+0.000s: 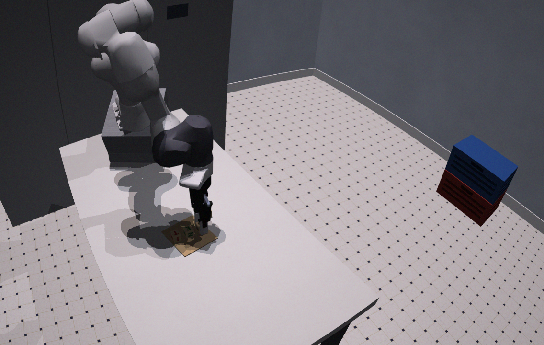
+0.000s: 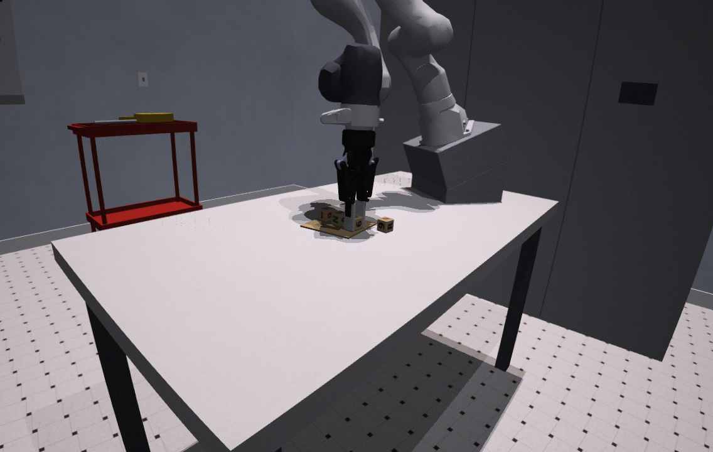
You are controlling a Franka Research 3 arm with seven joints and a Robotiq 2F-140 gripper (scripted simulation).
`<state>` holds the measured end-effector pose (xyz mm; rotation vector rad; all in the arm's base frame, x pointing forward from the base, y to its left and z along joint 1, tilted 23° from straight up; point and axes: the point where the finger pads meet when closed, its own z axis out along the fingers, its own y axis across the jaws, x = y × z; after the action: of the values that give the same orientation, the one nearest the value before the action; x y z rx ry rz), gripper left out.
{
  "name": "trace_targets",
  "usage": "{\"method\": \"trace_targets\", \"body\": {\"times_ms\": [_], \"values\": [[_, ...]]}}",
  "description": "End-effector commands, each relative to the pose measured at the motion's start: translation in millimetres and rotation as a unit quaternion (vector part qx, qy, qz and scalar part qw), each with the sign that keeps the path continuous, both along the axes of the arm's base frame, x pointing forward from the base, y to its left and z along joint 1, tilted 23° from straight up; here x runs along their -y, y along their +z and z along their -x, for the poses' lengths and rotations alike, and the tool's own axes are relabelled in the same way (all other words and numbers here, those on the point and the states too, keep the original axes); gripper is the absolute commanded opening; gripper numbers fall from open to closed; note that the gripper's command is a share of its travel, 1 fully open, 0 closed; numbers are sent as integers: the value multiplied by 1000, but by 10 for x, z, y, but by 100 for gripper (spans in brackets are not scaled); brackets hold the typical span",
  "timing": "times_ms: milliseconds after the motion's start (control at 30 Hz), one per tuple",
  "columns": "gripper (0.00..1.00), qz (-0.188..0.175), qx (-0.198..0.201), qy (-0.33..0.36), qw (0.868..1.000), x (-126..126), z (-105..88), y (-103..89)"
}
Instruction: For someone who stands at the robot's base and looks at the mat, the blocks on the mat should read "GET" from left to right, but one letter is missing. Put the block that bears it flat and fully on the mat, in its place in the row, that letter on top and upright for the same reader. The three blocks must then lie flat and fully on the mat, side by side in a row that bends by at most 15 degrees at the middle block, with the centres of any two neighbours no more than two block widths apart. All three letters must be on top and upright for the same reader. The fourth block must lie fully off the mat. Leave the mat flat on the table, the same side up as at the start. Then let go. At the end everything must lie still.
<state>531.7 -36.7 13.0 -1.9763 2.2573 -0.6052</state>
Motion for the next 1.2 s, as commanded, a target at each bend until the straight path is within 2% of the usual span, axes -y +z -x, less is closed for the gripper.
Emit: {"method": "trace_targets", "body": {"times_ms": [0, 733, 1167], "values": [[16, 0, 0, -3, 1000, 15, 0, -8], [16, 0, 0, -3, 1000, 15, 0, -8], [28, 0, 0, -3, 1000, 15, 0, -8]]}}
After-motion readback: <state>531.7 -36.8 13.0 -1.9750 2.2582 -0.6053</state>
